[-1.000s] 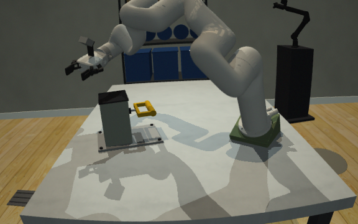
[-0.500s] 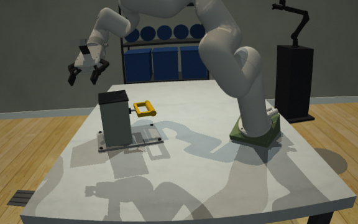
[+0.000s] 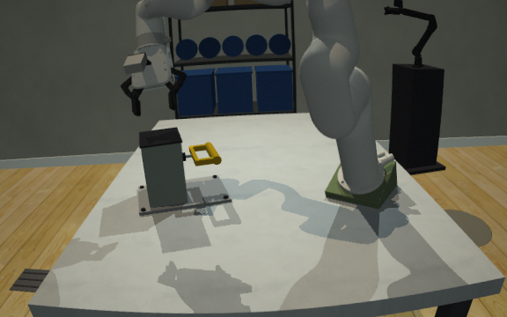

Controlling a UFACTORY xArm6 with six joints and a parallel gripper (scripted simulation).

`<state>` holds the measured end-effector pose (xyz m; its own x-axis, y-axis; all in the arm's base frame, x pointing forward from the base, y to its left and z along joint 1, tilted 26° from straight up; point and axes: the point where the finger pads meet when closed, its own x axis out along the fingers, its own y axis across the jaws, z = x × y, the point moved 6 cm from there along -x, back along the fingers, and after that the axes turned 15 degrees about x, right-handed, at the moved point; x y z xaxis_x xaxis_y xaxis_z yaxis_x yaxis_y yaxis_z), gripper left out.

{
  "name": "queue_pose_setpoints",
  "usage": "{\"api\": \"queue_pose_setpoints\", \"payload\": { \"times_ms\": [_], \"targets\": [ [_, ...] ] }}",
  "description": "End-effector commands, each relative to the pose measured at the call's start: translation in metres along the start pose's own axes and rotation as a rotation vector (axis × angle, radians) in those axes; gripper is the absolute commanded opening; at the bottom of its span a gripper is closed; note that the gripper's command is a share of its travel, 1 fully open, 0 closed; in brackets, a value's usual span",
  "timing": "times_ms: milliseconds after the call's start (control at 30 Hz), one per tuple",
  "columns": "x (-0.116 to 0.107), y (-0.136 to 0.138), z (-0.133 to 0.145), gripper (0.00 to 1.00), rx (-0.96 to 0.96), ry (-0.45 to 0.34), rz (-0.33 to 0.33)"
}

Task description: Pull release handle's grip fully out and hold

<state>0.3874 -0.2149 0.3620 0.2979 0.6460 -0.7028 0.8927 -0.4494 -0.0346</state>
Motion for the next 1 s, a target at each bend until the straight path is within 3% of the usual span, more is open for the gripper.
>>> {"api": "queue_pose_setpoints", "payload": {
  "times_ms": [0,333,433,500,700,967],
  "targets": [
    [-0.013,-0.016,0.024,1.00,-0.037,-0.140,0.089],
    [-0.049,-0.061,0.084,1.00,-0.180,-0.498,0.196],
    [-0.024,-0.068,0.094,1.00,-0.234,-0.463,0.176],
    [-0.024,-0.068,0.094,1.00,-0.234,-0.463,0.176],
    [0.012,-0.080,0.107,1.00,-0.305,-0.415,0.152],
    [0.033,-0.089,0.115,1.00,-0.344,-0.390,0.141]
  ]
}}
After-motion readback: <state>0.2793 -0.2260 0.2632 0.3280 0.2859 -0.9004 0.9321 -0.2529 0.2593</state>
